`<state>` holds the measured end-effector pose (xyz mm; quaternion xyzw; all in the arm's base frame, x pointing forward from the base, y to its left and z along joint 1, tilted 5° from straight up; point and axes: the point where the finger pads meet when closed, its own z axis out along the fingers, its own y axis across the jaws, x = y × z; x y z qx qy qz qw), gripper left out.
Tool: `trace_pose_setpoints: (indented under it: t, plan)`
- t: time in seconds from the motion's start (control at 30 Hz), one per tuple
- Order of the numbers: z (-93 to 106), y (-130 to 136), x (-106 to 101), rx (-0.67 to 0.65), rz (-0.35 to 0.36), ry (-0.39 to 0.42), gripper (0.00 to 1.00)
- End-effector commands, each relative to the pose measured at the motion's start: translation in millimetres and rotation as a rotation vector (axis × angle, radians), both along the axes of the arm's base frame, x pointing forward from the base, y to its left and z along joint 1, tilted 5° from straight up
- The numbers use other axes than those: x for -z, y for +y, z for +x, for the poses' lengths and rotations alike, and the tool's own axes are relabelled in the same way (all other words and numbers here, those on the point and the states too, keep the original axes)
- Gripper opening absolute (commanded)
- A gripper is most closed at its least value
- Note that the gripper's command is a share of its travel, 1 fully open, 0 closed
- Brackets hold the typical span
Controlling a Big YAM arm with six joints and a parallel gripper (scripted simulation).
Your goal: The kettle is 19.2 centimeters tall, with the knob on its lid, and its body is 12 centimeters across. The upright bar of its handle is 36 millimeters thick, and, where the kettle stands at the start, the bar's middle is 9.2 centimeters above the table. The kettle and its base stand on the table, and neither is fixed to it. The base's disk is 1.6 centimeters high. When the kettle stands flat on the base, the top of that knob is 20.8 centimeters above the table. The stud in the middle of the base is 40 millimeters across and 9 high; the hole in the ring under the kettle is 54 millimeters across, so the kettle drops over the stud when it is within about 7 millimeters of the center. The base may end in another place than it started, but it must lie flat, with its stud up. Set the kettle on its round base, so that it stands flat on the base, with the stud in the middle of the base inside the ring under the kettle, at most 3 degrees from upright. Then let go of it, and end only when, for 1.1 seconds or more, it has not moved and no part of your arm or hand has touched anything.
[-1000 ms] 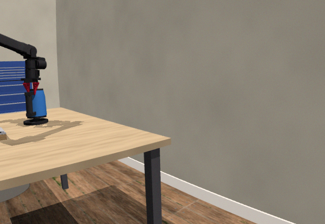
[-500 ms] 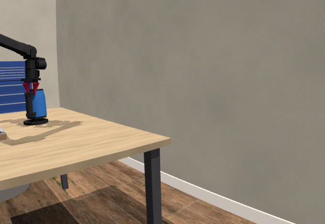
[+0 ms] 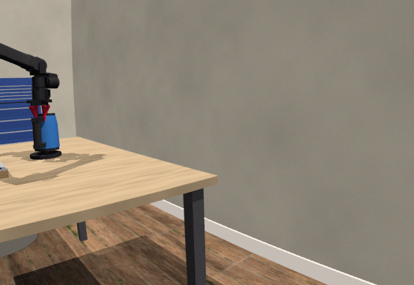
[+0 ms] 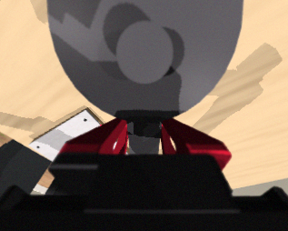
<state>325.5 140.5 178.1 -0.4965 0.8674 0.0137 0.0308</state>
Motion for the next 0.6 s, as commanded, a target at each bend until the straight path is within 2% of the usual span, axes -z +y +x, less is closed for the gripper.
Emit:
trace_pose_setpoints:
  t: [0.0, 0.57]
  plan:
    - [13.1, 8.1, -19.3, 0.003, 0.031, -0.06, 0.0]
    - [15.1, 8.2, -24.4, 0.004, 0.036, -0.072, 0.0]
